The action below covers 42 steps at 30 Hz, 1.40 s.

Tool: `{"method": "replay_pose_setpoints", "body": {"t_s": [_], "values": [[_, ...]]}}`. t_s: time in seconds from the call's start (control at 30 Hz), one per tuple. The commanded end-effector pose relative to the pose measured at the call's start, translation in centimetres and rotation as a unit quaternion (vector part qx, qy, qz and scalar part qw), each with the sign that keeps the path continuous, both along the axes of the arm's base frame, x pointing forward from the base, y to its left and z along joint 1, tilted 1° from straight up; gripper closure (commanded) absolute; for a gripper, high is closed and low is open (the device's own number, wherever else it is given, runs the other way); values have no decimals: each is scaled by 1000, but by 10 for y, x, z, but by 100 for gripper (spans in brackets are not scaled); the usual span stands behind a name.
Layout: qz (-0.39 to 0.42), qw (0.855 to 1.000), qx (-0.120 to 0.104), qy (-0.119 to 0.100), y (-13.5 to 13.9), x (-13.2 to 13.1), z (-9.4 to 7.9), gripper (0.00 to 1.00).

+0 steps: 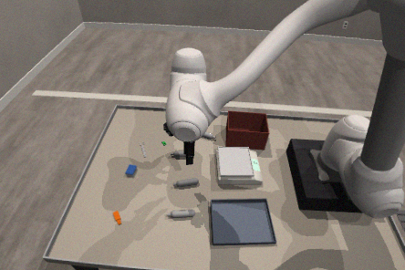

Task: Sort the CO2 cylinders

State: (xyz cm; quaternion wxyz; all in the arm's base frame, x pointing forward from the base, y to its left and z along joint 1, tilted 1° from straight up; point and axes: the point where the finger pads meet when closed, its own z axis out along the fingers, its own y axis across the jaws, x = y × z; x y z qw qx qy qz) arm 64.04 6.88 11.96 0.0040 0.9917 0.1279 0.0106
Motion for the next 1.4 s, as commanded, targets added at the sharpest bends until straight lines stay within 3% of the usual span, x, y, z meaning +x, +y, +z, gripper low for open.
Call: {"method": "replay_pose_setpoints", "body": {"t_s": [0.0, 0.2, 0.4, 0.47, 0.73, 0.93, 1.37], "values": [[-3, 1000, -1, 5, 5, 13, -4, 61], [-4, 1000, -1, 4, 3, 11, -28, 61], [-4, 1000, -2, 4, 2, 11, -65, 61], [-4, 1000, -2, 4, 2, 11, -65, 61], [-4, 1000, -2, 4, 2, 12, -120, 61], [-4, 1000, -2, 4, 1, 12, -151, 61], [-4, 1000, -1, 3, 1, 14, -172, 61]]}}
